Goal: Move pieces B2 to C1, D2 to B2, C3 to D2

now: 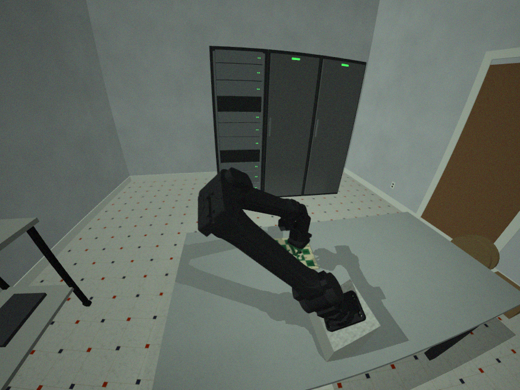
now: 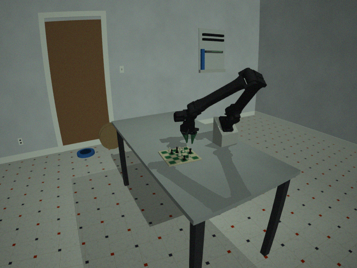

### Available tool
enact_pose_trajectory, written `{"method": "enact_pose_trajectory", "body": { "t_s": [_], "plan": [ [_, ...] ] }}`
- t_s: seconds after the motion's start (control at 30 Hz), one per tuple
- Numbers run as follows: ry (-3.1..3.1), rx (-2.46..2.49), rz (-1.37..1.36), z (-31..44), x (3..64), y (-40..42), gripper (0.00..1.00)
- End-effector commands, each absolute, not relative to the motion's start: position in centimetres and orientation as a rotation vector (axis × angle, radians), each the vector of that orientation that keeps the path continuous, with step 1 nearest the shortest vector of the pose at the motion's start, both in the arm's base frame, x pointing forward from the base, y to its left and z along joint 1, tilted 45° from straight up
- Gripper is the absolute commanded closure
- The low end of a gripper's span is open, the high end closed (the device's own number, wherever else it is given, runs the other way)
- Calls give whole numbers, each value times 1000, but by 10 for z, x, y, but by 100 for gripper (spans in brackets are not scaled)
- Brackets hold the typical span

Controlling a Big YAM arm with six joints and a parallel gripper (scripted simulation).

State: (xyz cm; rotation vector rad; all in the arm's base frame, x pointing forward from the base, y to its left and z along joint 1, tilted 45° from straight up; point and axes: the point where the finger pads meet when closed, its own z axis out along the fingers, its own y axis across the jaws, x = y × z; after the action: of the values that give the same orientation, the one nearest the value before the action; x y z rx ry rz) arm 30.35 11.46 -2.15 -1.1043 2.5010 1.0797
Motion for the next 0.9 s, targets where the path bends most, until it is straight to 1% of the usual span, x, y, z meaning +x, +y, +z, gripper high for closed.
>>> {"method": "enact_pose_trajectory", "body": {
  "t_s": [0.0, 0.17, 0.27, 0.37, 0.4, 0.87],
  "plan": [
    [2450, -1130, 1039, 2, 323, 95, 65],
    [2452, -1129, 1041, 11, 324, 85, 65],
    [2485, -1129, 1093, 0, 305, 89, 65],
    [2477, -1145, 1091, 1, 306, 92, 65],
    [2476, -1146, 1090, 2, 307, 92, 0],
    [2476, -1146, 1090, 2, 307, 92, 0]
  ]
}}
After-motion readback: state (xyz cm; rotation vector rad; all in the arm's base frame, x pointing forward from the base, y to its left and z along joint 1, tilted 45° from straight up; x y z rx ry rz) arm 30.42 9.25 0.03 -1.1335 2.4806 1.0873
